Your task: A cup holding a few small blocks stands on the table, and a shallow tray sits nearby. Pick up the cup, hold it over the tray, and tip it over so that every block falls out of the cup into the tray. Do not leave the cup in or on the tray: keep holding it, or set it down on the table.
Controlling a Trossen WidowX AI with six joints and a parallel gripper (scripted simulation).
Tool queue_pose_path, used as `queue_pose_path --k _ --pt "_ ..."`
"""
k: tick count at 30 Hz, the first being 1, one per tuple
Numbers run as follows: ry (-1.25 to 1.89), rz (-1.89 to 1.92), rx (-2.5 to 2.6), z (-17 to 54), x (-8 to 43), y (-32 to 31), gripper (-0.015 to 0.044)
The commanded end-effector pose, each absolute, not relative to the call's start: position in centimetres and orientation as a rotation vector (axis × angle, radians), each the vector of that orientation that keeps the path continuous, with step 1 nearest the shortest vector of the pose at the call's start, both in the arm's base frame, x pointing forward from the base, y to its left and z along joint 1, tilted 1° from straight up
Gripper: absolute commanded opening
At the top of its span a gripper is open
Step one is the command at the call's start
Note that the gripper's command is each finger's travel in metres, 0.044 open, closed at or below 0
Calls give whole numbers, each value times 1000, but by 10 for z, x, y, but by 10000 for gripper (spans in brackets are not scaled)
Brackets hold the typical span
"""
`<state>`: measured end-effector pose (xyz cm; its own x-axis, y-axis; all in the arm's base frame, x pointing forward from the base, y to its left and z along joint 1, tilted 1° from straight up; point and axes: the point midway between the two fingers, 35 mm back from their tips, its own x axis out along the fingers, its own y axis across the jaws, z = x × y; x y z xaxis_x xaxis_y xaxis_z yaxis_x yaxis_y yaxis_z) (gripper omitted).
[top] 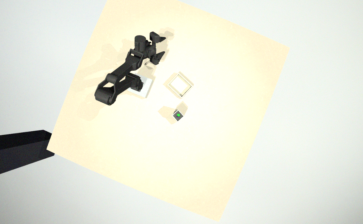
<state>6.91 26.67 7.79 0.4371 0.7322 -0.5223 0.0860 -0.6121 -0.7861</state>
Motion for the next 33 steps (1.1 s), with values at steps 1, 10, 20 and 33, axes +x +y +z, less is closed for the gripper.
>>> queue_pose_path --k 1,10,20,33 --pt "-499 1125 -1883 85 96 259 440" --pt "-137 957 -1620 90 150 228 440" --pt "169 711 -1288 96 200 182 440" --pt "423 332 -817 104 244 106 440"
